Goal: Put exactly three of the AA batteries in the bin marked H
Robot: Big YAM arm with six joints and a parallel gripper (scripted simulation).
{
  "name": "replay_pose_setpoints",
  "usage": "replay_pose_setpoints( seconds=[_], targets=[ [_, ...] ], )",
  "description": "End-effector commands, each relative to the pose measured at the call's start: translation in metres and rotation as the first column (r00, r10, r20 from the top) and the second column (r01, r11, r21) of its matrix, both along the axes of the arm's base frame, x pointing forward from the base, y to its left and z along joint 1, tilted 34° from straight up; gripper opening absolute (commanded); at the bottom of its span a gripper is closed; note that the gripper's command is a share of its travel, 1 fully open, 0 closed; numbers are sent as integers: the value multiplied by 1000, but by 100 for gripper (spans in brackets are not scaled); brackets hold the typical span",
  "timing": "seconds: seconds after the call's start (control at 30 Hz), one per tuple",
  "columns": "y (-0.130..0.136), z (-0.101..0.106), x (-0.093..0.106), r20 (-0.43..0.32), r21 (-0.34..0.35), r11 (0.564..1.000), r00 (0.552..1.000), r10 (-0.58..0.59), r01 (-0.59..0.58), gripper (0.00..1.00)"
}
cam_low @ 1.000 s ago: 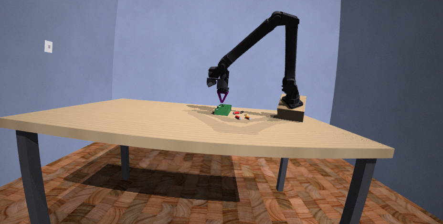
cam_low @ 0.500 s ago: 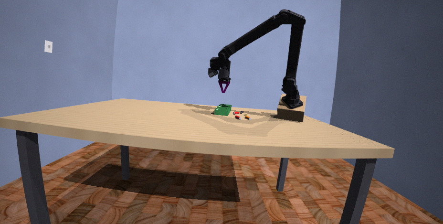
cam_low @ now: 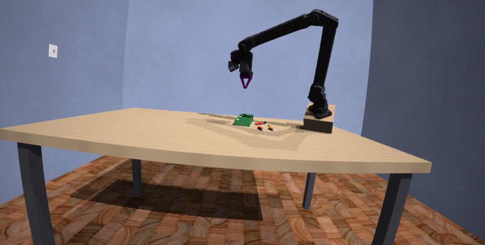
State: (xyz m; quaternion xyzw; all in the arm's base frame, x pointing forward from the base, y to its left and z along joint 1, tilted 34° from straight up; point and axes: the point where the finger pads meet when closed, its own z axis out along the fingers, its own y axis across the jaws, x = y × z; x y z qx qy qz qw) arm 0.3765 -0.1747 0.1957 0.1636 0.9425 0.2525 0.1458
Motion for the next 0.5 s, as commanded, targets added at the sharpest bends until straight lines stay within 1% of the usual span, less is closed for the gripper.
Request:
replay_pose_setpoints(
  seconds=[0.0, 0.03, 0.07, 0.13, 0.2, 0.27, 0.3, 0.47],
  targets=[
    [-7, 15, 5, 36, -27, 1000, 999, 6, -5, 9],
    [-7, 15, 5, 36, -27, 1000, 999, 6, -5, 9],
    [10, 8, 0, 62, -52, 996, 995, 74, -70, 28],
    [23, -1, -7, 92, -86, 987, 985, 146, -138, 28],
    [36, -9, -13, 106, -106, 979, 976, 188, -177, 28],
    [36, -9, -13, 106, -106, 979, 976, 188, -177, 28],
    [42, -13, -17, 125, -131, 965, 962, 242, -226, 28],
    [75, -34, -33, 158, -189, 926, 920, 358, -327, 28]
  ],
)
